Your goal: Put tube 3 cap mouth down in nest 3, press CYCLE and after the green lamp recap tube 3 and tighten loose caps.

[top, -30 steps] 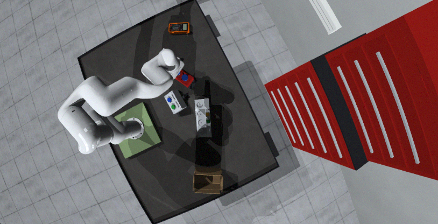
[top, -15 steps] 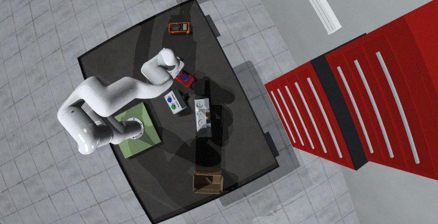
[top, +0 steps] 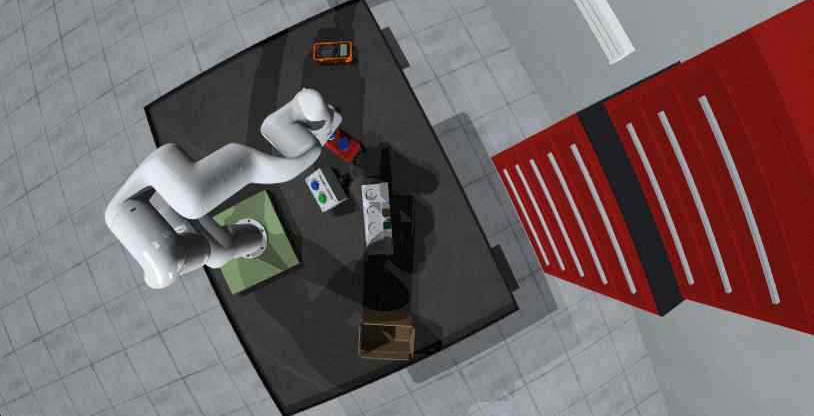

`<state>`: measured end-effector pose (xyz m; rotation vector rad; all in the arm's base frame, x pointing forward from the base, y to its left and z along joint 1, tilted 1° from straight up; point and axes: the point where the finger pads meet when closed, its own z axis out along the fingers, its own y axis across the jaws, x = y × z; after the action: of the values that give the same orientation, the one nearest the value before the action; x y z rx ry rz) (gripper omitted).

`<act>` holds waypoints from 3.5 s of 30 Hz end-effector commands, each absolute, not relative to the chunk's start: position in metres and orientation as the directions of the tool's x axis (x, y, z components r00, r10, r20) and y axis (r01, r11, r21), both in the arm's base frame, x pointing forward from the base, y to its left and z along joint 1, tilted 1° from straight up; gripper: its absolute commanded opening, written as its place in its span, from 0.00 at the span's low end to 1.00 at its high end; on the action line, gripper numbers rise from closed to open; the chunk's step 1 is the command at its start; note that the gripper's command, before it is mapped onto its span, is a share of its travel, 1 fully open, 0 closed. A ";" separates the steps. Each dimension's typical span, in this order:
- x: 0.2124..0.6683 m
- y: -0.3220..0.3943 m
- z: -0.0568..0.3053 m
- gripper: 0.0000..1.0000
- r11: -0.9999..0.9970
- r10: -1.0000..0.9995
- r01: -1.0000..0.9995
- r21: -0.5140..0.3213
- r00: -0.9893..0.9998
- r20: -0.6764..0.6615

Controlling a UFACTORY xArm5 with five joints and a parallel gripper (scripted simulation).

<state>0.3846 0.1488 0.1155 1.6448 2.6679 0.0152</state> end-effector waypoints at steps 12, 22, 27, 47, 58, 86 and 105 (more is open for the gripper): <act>0.384 0.124 0.145 0.00 0.656 0.755 0.754 0.013 -0.656 -0.013; 0.382 0.080 0.145 0.00 0.901 0.435 0.435 0.006 -0.900 -0.016; 0.380 0.055 0.145 0.00 0.918 0.397 0.397 0.005 -0.918 -0.017; 0.373 -0.074 0.145 0.00 0.918 0.397 0.397 0.004 -0.918 -0.018; 0.370 -0.148 0.145 0.00 0.918 0.397 0.397 0.004 -0.918 -0.018; 0.370 -0.155 0.070 0.00 0.918 0.397 0.397 0.004 -0.918 -0.017; 0.372 -0.156 0.017 0.00 0.918 0.397 0.397 0.004 -0.918 -0.017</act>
<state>0.3704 -0.1551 0.0176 0.6341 3.0642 -0.0038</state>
